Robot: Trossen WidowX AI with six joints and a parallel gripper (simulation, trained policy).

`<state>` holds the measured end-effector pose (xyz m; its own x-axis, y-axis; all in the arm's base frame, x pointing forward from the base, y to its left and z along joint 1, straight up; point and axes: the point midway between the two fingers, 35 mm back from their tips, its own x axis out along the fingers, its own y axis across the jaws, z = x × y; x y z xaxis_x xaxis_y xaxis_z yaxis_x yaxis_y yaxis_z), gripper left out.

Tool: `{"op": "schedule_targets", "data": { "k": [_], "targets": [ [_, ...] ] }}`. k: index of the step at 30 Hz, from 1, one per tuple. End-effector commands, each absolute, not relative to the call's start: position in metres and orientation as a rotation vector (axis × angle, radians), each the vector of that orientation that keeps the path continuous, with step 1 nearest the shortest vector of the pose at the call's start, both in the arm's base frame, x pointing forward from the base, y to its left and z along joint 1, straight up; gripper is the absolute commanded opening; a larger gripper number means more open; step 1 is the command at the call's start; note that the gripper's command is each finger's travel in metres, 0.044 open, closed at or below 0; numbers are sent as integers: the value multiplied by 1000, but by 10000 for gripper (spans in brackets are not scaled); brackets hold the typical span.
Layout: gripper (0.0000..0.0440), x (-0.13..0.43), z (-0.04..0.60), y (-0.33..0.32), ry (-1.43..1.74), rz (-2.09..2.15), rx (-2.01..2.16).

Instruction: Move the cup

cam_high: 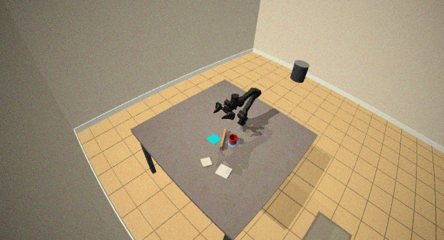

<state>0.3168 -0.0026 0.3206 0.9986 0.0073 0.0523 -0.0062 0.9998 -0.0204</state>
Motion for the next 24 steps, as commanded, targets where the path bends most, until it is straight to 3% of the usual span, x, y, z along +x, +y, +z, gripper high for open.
{"op": "schedule_targets", "data": {
  "k": [1,14,18,24],
  "targets": [
    [374,316,321,-2,-52,9,-20],
    [44,312,319,3,17,23,15],
    [43,312,318,6,50,30,44],
    [114,312,320,11,99,44,100]
  ]
}}
